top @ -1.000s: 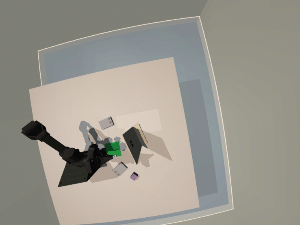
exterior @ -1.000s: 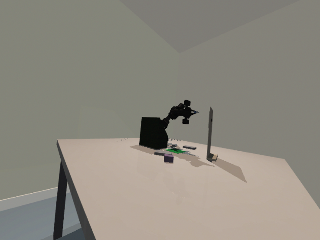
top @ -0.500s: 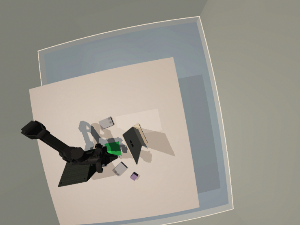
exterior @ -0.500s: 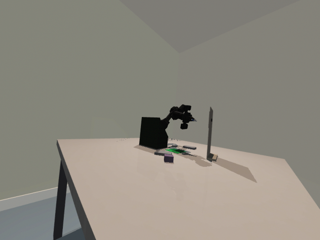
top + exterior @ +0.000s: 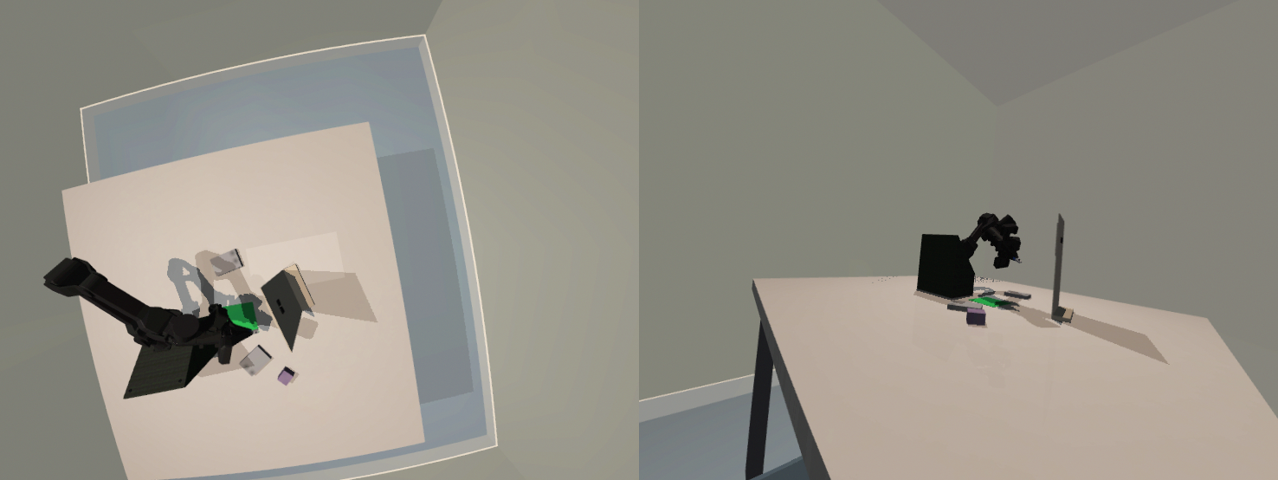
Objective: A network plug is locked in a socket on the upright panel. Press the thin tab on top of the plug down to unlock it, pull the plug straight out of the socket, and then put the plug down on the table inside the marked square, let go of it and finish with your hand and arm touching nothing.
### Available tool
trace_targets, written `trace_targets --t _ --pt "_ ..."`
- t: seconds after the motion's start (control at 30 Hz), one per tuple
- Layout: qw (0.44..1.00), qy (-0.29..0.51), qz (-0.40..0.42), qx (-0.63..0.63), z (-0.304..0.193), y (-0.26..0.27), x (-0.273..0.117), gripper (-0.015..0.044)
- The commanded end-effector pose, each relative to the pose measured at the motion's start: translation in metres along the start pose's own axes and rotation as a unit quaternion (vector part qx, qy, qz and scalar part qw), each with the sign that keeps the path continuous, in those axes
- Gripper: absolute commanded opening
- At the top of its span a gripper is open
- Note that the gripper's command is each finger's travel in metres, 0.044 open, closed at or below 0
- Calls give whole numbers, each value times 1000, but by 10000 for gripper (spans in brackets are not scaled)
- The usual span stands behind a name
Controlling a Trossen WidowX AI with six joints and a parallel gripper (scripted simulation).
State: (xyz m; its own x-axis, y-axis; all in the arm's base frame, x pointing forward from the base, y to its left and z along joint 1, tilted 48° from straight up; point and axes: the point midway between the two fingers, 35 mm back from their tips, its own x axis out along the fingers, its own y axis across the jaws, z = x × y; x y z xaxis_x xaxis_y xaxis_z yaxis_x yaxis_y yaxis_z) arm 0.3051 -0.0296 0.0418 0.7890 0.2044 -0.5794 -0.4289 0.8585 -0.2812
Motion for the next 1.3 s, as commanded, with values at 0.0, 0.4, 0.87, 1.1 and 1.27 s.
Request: trace_targets --t 0.0,0.4,0.87,1.1,1.27 --pt "999 29 28 16 -7 14 1 0" --pt "983 127 118 54 -32 61 -5 0" --pt "954 218 190 78 -53 99 -24 0" --pt "954 219 190 78 -54 104 -20 0" --pt "954 219 190 78 -55 109 -17 0"
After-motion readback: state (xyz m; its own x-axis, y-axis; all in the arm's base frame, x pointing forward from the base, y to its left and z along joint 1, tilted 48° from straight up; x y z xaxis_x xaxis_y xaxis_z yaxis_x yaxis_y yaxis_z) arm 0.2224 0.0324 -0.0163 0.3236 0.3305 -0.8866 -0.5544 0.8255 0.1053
